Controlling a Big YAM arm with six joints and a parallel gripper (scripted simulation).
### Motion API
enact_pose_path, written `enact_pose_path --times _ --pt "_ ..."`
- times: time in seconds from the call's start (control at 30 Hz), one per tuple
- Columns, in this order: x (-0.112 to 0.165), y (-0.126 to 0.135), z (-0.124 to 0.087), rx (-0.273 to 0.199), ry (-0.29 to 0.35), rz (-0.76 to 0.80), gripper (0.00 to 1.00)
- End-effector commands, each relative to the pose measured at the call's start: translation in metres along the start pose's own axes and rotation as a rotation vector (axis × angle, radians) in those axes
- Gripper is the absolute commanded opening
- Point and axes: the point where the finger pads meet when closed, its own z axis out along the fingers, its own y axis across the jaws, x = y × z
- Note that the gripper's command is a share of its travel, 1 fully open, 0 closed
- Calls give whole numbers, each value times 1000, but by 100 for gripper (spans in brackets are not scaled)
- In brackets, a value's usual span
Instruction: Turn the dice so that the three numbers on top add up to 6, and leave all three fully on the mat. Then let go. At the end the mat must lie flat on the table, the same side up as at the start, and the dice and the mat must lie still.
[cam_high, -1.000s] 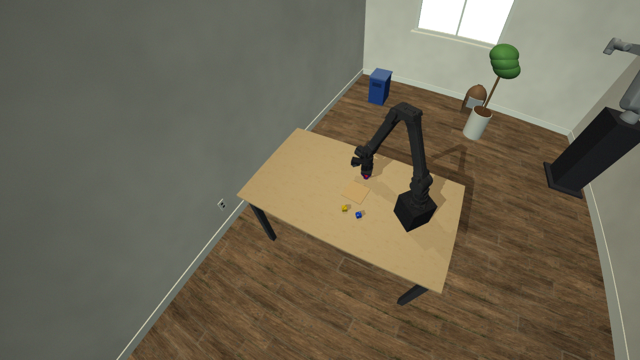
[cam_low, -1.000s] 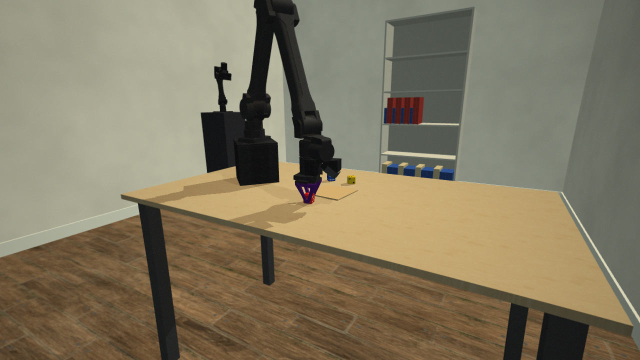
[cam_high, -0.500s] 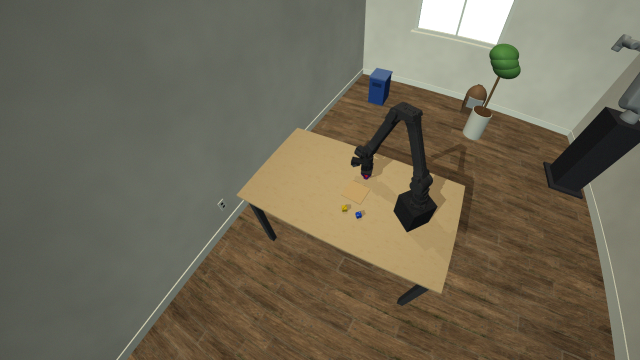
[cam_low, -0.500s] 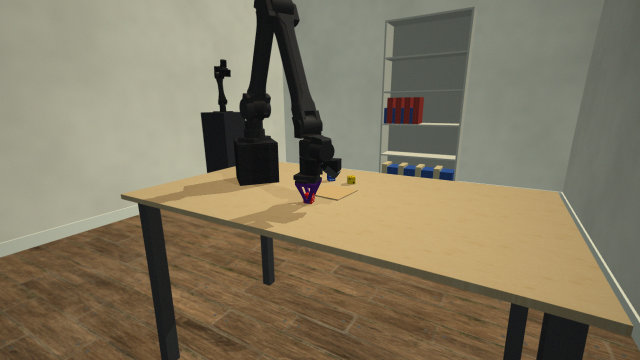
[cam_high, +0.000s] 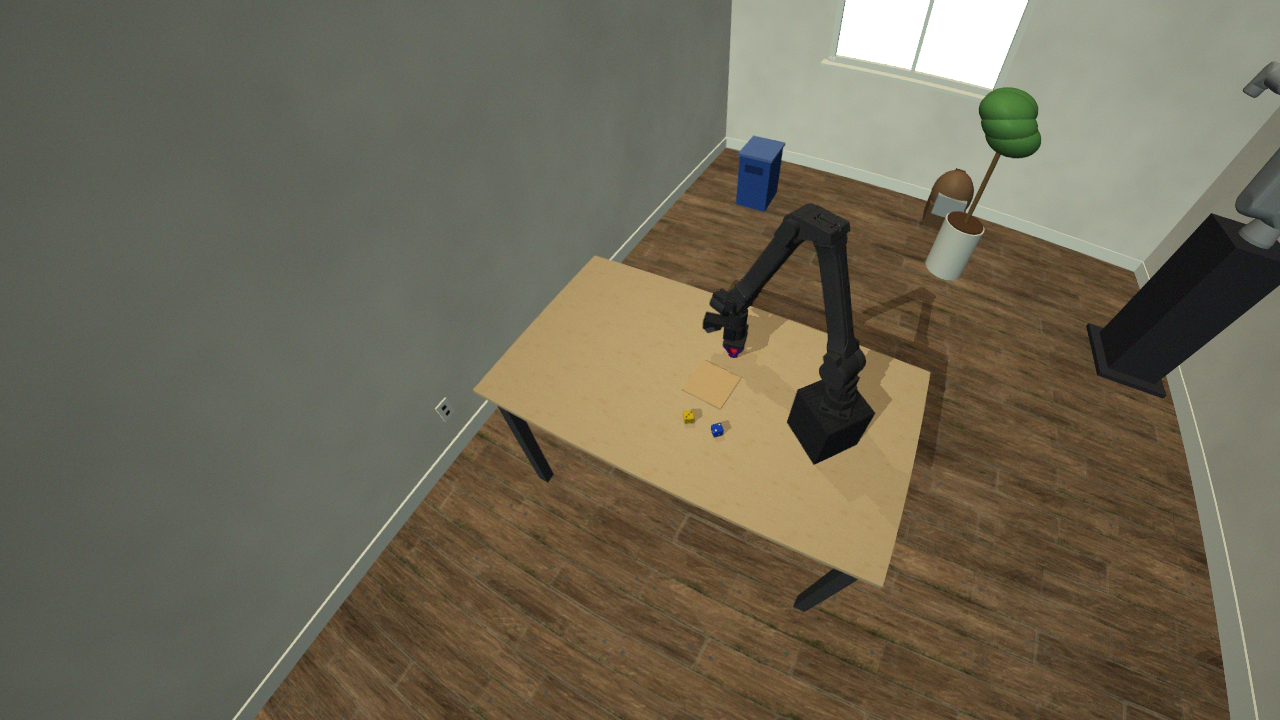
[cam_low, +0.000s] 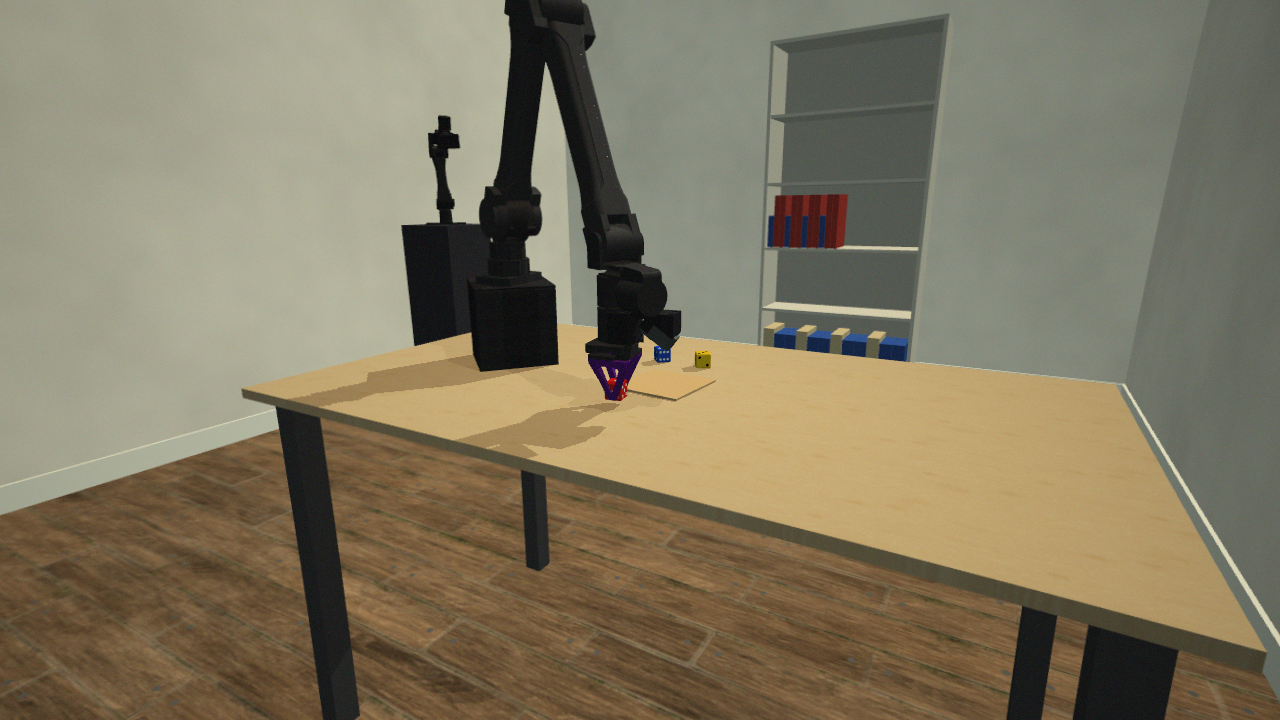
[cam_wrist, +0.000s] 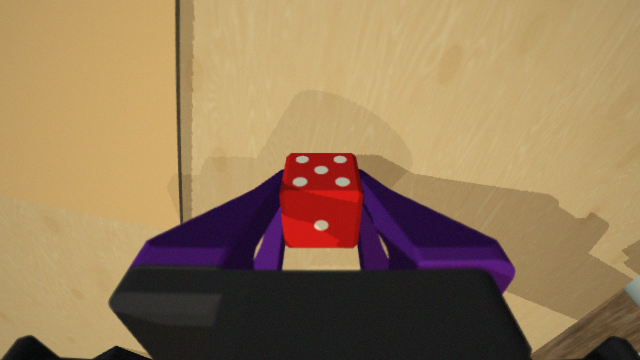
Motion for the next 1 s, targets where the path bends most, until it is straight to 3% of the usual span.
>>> enact_pose_path --times 0.0,0.3,0.5,0.53,0.77,0.87,0.97 --pt "-26 -18 -35 35 -62 2 26" --pt "-26 -16 -100 37 -66 2 26" --pt "-17 -10 -102 22 -42 1 26" --pt "-13 -8 -94 9 -22 1 26" --pt "-19 -11 -107 31 -56 1 26" --pt "-16 9 -102 26 -52 18 26" --pt "-19 61 -103 23 -55 92 26"
